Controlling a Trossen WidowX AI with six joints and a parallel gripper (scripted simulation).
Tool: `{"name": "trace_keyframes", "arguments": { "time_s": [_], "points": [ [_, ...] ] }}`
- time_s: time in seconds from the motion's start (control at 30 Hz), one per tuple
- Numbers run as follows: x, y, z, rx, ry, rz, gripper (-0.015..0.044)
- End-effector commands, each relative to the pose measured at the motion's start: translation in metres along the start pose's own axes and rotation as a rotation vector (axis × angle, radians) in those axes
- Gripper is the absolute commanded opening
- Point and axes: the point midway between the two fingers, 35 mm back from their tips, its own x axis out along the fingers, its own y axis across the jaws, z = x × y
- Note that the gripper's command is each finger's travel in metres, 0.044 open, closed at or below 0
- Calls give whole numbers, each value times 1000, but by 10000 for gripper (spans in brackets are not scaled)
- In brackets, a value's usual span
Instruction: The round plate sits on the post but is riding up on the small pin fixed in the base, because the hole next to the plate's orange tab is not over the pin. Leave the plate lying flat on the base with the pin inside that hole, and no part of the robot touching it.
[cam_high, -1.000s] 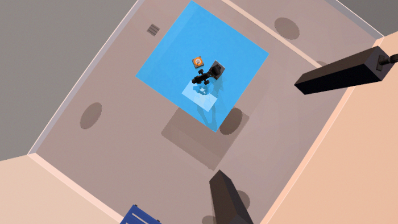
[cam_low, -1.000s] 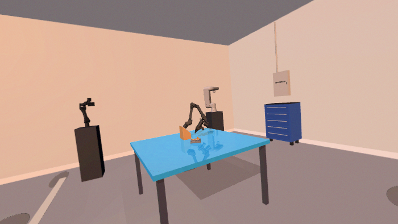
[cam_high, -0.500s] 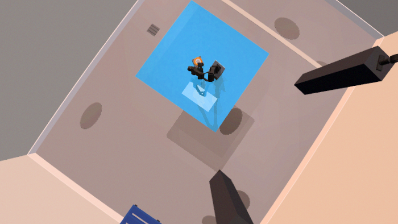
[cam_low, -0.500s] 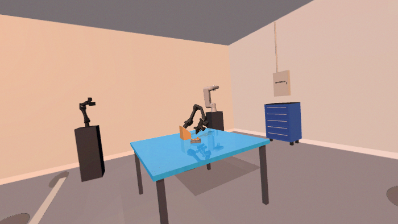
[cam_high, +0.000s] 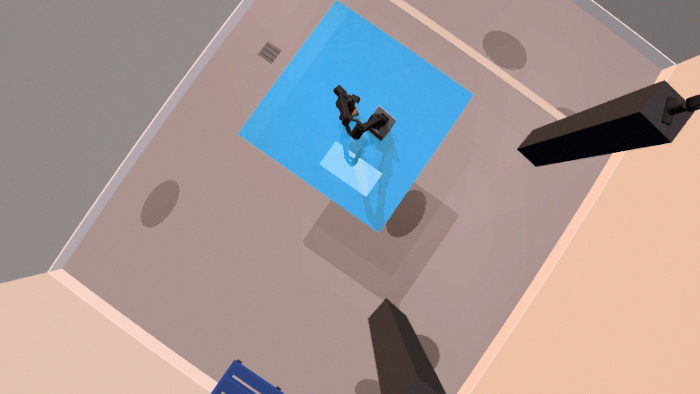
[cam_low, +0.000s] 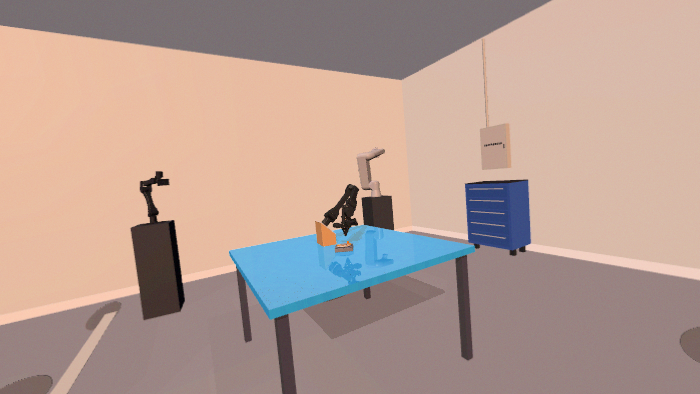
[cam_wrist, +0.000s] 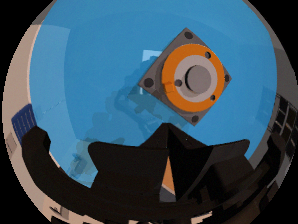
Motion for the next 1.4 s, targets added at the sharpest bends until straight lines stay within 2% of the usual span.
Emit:
{"name": "trace_keyframes", "arguments": {
  "time_s": [0.0, 0.2, 0.57, 1.37],
  "points": [
    [-9, -14, 12, 65, -68, 61, 0],
    [-6, -14, 12, 65, -68, 60, 0],
    [38, -10, 16, 65, -68, 63, 0],
    [39, 0, 34, 65, -69, 64, 0]
  ]
}}
